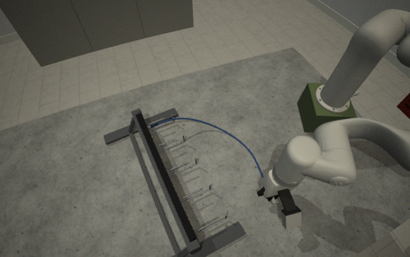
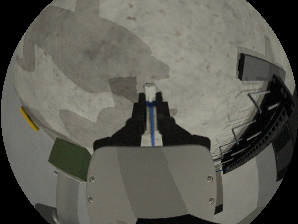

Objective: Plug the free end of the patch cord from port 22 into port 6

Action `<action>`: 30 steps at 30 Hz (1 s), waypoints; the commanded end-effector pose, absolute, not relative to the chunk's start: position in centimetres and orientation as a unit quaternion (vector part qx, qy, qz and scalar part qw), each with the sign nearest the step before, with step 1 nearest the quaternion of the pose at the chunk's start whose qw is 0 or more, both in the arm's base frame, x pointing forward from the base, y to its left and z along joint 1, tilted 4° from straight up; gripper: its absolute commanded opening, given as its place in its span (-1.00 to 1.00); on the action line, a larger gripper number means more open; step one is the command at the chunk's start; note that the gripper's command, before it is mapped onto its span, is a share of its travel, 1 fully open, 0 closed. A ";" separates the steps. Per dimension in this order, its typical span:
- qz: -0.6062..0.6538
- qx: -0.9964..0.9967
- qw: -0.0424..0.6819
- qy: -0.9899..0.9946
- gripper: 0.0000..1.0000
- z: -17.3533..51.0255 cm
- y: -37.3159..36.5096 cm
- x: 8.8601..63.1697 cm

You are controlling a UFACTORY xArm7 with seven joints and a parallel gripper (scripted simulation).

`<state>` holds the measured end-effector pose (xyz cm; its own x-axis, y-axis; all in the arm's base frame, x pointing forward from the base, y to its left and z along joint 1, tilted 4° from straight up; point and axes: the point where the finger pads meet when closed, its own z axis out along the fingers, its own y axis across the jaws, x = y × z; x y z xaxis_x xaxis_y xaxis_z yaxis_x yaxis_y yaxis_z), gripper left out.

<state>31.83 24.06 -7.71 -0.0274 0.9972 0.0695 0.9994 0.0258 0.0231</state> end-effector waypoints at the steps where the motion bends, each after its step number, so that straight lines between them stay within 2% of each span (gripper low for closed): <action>1: -0.032 -0.697 0.018 -0.716 -1.00 -7.7 24.1 31.8; 30: -0.032 -0.697 0.018 -0.716 -1.00 -4.8 23.9 31.7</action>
